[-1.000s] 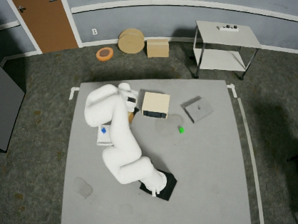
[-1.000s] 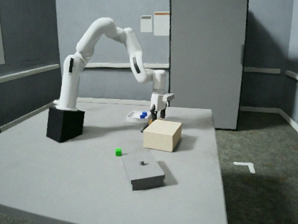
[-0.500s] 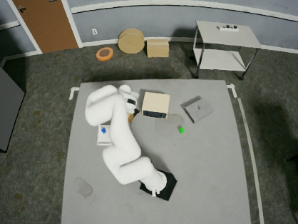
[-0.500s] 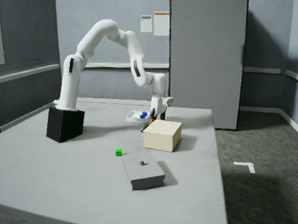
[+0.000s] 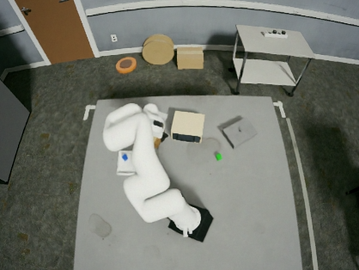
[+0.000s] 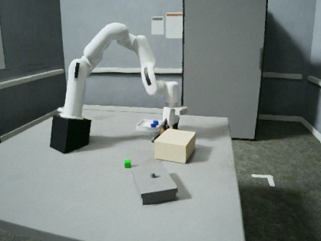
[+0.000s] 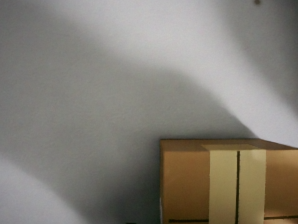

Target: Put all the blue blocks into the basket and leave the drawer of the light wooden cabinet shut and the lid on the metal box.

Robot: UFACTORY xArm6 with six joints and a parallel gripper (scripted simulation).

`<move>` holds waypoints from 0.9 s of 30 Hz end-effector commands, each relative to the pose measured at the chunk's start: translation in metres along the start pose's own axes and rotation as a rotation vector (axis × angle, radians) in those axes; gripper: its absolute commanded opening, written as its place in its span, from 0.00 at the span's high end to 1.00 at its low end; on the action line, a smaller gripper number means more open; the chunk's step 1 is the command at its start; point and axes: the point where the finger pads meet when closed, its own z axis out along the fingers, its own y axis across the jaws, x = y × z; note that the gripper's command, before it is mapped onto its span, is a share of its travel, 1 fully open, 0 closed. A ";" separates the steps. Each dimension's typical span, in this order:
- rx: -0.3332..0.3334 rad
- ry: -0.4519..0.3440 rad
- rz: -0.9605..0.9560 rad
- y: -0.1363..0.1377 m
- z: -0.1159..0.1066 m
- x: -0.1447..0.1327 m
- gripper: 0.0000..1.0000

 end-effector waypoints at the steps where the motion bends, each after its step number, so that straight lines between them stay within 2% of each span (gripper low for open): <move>1: 0.003 0.003 0.000 -0.001 0.001 0.001 0.10; 21: 0.003 0.003 0.000 -0.001 0.002 0.001 0.10; 22: 0.003 0.003 0.000 -0.001 0.002 0.001 0.38; 27: 0.003 0.003 0.000 -0.001 0.002 0.001 0.38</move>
